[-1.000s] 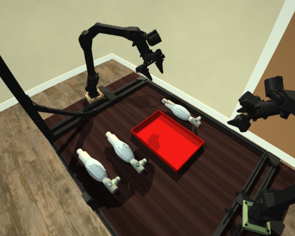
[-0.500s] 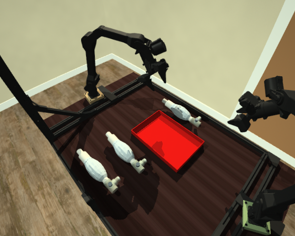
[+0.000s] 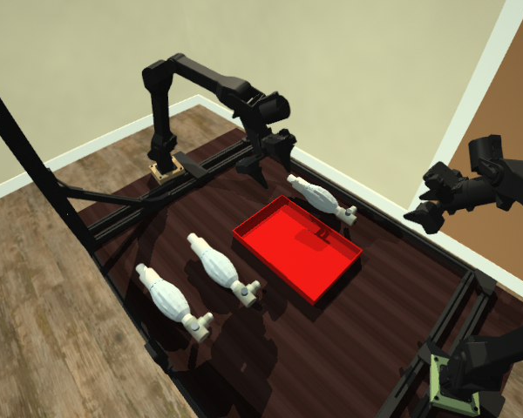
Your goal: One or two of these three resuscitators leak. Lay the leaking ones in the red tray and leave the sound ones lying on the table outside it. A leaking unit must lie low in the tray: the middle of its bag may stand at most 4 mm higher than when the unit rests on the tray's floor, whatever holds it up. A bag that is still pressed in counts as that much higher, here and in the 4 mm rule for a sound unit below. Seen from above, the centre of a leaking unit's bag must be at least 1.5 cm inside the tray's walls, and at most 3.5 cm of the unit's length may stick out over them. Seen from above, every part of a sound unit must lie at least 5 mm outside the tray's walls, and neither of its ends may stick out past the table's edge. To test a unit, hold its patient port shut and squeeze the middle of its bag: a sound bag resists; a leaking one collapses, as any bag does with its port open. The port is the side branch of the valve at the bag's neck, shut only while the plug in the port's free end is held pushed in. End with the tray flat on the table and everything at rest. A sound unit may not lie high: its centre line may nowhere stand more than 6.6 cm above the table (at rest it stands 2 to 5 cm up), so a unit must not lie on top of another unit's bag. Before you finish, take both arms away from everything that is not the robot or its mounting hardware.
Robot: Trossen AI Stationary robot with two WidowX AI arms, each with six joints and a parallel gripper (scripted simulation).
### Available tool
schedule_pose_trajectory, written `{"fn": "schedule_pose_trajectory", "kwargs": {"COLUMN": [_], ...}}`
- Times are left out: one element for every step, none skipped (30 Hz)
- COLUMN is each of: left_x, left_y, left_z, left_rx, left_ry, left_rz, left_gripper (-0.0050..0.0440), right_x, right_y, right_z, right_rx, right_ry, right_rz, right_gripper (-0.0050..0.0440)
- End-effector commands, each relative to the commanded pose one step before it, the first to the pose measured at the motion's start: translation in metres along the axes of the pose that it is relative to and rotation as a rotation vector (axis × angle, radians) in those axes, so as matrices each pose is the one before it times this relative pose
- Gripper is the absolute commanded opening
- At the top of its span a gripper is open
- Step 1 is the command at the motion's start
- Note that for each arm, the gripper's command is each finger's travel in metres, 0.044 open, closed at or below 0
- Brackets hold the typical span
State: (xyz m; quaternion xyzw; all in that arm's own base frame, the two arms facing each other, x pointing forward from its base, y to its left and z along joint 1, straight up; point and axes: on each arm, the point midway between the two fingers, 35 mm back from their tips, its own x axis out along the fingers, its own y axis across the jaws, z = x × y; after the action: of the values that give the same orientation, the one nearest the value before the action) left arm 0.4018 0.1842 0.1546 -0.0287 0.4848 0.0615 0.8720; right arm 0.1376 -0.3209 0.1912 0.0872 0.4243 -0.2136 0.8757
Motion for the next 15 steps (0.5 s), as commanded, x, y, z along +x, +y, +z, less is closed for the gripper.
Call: {"fn": "schedule_pose_trajectory", "kwargs": {"left_x": [0.02439, 0.00385, 0.00364, 0.00000, 0.00000, 0.00000, 0.00000, 0.00000, 0.00000, -0.00196, 0.00362, 0.00342, 0.00321, 0.00300, 0.00278], "left_y": [-0.05286, -0.01194, -0.01214, 0.00000, 0.00000, 0.00000, 0.00000, 0.00000, 0.00000, -0.00952, -0.01171, -0.01188, -0.01206, -0.01221, -0.01236], "left_z": [0.01136, 0.00274, 0.00248, 0.00000, 0.00000, 0.00000, 0.00000, 0.00000, 0.00000, 0.00232, 0.00203, 0.00177, 0.00149, 0.00121, 0.00091], "left_rx": [0.01103, 0.00150, 0.00138, 0.00000, 0.00000, 0.00000, 0.00000, 0.00000, 0.00000, 0.01435, 0.00009, -0.00003, -0.00010, -0.00019, -0.00035], "left_ry": [0.01674, -0.00116, -0.00163, 0.00000, 0.00000, 0.00000, 0.00000, 0.00000, 0.00000, -0.00644, -0.00160, -0.00211, -0.00261, -0.00311, -0.00358], "left_rz": [-0.00843, 0.00040, 0.00037, 0.00000, 0.00000, 0.00000, 0.00000, 0.00000, 0.00000, -0.01022, 0.00085, 0.00075, 0.00066, 0.00047, 0.00031], "left_gripper": [0.0440, 0.0440, 0.0440, 0.0440, 0.0440, 0.0440, 0.0440, 0.0440, 0.0440, 0.0440, 0.0440, 0.0440, 0.0440, 0.0440, 0.0440], "right_x": [0.00008, 0.00000, 0.00000, 0.00000, 0.00000, 0.00000, 0.00000, 0.00000, 0.00000, 0.00030, 0.00000, 0.00000, 0.00000, 0.00000, 0.00000], "right_y": [0.00027, 0.00000, 0.00000, 0.00000, 0.00000, 0.00000, 0.00000, 0.00000, 0.00000, 0.00012, 0.00000, 0.00000, 0.00000, 0.00000, 0.00000], "right_z": [-0.00073, 0.00000, 0.00000, 0.00000, 0.00000, 0.00000, 0.00000, 0.00000, 0.00000, 0.00002, 0.00000, 0.00000, 0.00000, 0.00000, 0.00000], "right_rx": [0.00302, 0.00000, 0.00000, 0.00000, 0.00000, 0.00000, 0.00000, 0.00000, 0.00000, -0.00120, 0.00000, 0.00000, 0.00000, 0.00000, 0.00000], "right_ry": [0.00203, 0.00000, 0.00000, 0.00000, 0.00000, 0.00000, 0.00000, 0.00000, 0.00000, 0.00021, 0.00000, 0.00000, 0.00000, 0.00000, 0.00000], "right_rz": [-0.00036, 0.00000, 0.00000, 0.00000, 0.00000, 0.00000, 0.00000, 0.00000, 0.00000, 0.00087, 0.00000, 0.00000, 0.00000, 0.00000, 0.00000], "right_gripper": [0.0409, 0.0409, 0.0409, 0.0409, 0.0409, 0.0409, 0.0409, 0.0409, 0.0409, 0.0409, 0.0409, 0.0409, 0.0409, 0.0409, 0.0409]}}
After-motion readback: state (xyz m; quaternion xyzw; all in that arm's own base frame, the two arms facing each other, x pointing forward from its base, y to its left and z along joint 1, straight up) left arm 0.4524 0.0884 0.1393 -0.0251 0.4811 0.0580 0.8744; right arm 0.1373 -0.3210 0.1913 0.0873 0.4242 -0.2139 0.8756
